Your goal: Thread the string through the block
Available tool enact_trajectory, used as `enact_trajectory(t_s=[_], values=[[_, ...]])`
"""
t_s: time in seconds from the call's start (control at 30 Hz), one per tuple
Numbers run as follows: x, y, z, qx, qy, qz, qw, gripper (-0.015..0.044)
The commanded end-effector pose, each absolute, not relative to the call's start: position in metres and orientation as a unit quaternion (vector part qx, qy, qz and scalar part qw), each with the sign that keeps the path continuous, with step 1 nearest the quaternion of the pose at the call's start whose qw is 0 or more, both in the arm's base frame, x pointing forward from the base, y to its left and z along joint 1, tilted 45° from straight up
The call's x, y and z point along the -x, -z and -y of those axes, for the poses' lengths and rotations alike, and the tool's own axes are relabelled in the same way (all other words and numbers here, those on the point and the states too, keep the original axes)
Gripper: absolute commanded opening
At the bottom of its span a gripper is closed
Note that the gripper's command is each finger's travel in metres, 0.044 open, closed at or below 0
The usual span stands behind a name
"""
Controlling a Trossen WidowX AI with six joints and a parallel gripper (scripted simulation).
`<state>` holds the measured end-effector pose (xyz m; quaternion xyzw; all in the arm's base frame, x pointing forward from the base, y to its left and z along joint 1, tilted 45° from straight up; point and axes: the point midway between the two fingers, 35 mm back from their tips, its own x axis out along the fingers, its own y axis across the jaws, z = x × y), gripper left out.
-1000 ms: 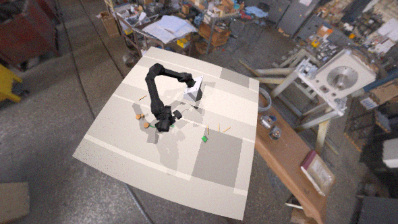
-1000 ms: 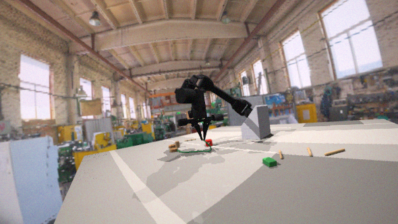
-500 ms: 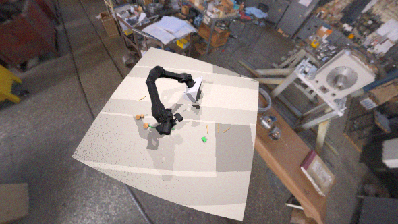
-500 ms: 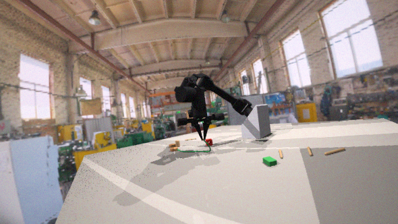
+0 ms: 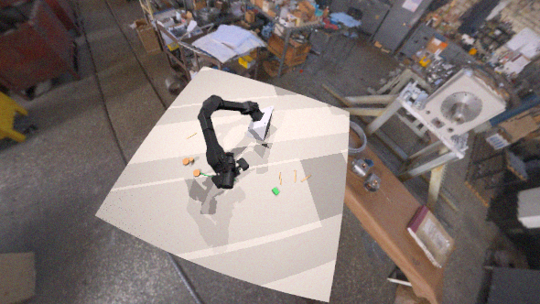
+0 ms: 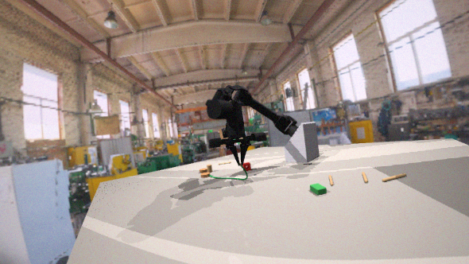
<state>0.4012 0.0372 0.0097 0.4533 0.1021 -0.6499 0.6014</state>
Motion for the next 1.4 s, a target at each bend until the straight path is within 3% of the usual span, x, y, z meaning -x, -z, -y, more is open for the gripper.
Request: enact_trajectory(t_s=[0.0,1.37], values=[[-0.404,-0.005,-0.043,-0.455,0.65,-0.103,0.6,0.0],[-0.404,0.024,-0.052,-0.455,0.65,-0.104,0.6,0.0]])
